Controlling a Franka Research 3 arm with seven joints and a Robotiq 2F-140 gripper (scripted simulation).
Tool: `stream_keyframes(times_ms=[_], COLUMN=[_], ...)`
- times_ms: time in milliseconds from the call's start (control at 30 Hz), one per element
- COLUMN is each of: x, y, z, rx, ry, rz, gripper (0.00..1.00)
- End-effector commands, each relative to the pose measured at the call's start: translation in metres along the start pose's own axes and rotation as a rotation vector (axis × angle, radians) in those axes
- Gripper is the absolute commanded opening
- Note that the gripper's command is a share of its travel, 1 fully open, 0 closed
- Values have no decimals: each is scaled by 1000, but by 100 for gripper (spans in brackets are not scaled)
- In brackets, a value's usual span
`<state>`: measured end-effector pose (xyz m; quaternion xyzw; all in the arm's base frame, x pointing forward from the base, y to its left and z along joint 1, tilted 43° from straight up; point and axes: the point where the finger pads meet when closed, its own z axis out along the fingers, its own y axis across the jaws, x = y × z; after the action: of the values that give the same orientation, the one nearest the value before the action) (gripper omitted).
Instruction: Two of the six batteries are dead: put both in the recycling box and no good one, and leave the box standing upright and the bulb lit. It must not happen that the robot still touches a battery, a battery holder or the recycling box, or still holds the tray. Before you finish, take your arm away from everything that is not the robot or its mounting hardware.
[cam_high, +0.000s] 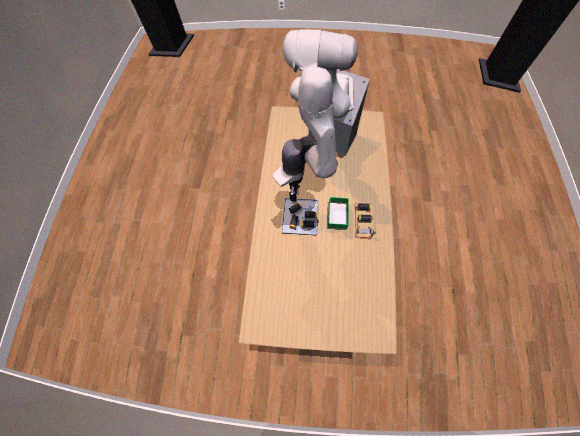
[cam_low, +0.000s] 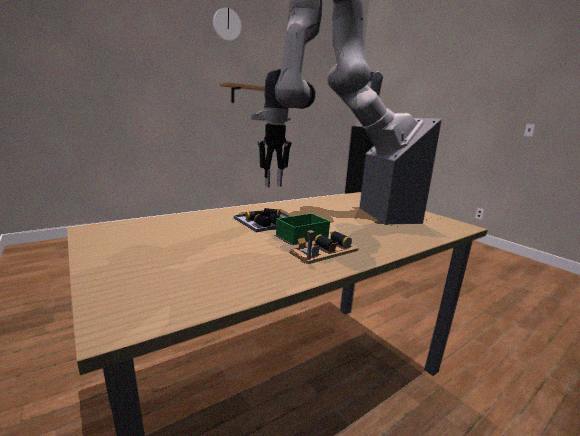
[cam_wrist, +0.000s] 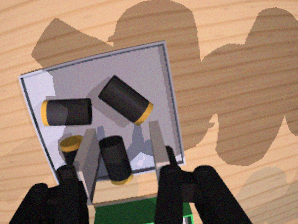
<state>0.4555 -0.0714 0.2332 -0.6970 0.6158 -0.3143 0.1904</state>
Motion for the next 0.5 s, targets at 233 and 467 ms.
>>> stream_keyframes(times_ms=[233, 467], x=[1, 1], y=[0, 0], z=[0, 0], rx=[1, 1], ry=[2, 2], rz=[-35, 119], gripper=[29, 29])
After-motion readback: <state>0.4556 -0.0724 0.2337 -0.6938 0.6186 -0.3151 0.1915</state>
